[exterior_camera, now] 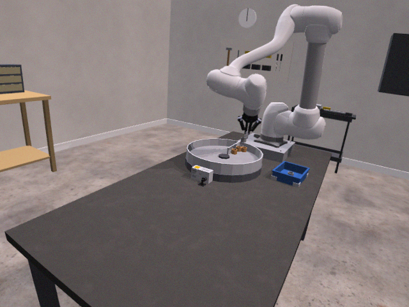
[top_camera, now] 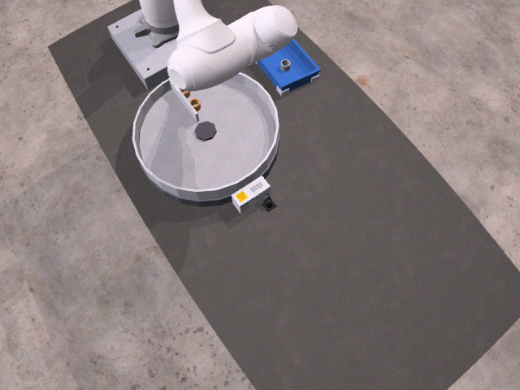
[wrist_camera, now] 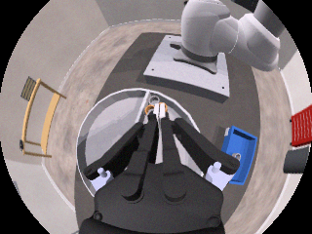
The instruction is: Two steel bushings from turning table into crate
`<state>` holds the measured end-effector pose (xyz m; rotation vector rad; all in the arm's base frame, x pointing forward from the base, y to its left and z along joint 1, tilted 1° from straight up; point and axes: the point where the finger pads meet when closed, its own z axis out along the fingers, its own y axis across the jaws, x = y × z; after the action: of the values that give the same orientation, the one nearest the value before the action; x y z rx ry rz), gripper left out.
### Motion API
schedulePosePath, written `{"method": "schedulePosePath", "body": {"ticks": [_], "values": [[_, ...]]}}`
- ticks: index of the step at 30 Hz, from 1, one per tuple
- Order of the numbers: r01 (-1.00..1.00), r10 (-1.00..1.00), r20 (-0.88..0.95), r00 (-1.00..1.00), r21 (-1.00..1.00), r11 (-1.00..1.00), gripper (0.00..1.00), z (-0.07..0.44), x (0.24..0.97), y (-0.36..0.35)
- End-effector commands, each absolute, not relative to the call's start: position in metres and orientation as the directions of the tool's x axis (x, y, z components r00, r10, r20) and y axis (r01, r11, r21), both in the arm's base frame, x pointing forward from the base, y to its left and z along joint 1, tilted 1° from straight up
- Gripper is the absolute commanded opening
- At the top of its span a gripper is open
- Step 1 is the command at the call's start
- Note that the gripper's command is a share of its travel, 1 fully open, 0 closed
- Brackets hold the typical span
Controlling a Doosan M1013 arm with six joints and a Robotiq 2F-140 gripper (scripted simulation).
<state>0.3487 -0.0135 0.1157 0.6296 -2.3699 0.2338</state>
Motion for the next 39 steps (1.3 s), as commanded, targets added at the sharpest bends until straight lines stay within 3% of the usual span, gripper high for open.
{"method": "schedulePosePath", "body": {"ticks": [1, 23, 39], "values": [[-0.497, -0.377, 0.647, -0.663, -0.002, 0.868, 0.00, 0.116, 0.345, 0.007], [-0.497, -0.377, 0.647, -0.663, -0.002, 0.868, 0.00, 0.117, 0.306, 0.223], [-0.497, -0.377, 0.647, -0.663, -0.002, 0.868, 0.00, 0.117, 0.294, 0.290]]}}
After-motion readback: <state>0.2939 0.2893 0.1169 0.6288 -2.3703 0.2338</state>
